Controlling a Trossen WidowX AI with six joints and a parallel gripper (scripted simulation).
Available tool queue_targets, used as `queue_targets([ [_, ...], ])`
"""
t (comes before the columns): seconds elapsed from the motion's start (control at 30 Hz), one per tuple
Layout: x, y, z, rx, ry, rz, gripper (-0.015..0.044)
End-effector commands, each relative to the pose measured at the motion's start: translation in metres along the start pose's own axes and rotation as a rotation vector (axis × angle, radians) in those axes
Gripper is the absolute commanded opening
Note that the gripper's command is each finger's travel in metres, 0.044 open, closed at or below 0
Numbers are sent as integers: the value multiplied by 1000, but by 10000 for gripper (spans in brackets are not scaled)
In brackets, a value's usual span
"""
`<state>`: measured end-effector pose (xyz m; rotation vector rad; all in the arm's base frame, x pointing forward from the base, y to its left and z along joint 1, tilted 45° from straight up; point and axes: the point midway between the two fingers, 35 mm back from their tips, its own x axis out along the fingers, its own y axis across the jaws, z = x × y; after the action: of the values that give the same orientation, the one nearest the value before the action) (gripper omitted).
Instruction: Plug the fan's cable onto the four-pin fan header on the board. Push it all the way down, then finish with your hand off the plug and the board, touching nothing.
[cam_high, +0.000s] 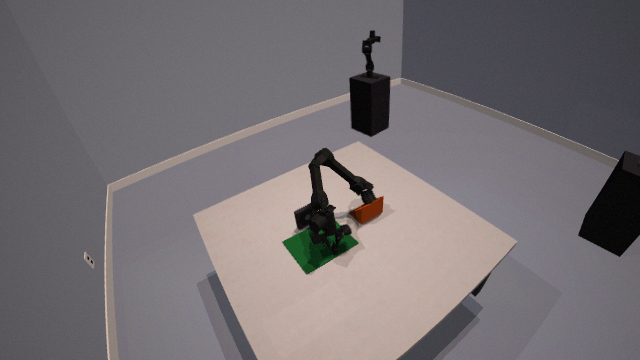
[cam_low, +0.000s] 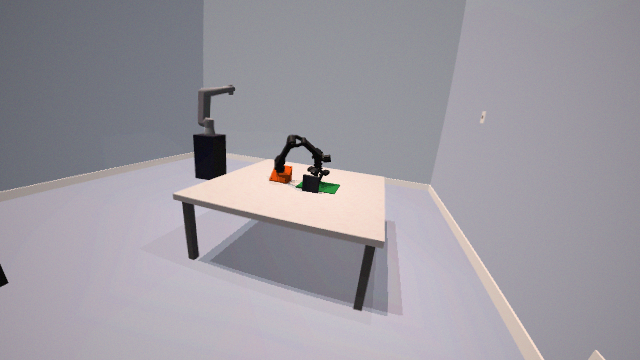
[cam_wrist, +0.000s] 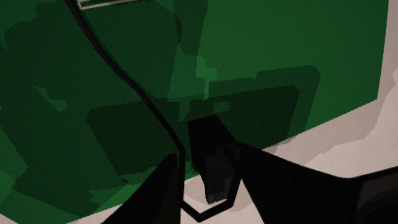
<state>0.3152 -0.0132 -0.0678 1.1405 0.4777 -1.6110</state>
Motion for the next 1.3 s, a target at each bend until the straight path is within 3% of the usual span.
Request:
queue_targets([
  [0.0, 0, 0, 0, 1, 0, 0, 130],
  [0.27, 0, 0, 0, 1, 0, 0, 76],
  [0.37, -4, 1, -2, 0, 1, 0, 0],
  [1.27, -86, 0, -23, -4, 1, -3, 0],
])
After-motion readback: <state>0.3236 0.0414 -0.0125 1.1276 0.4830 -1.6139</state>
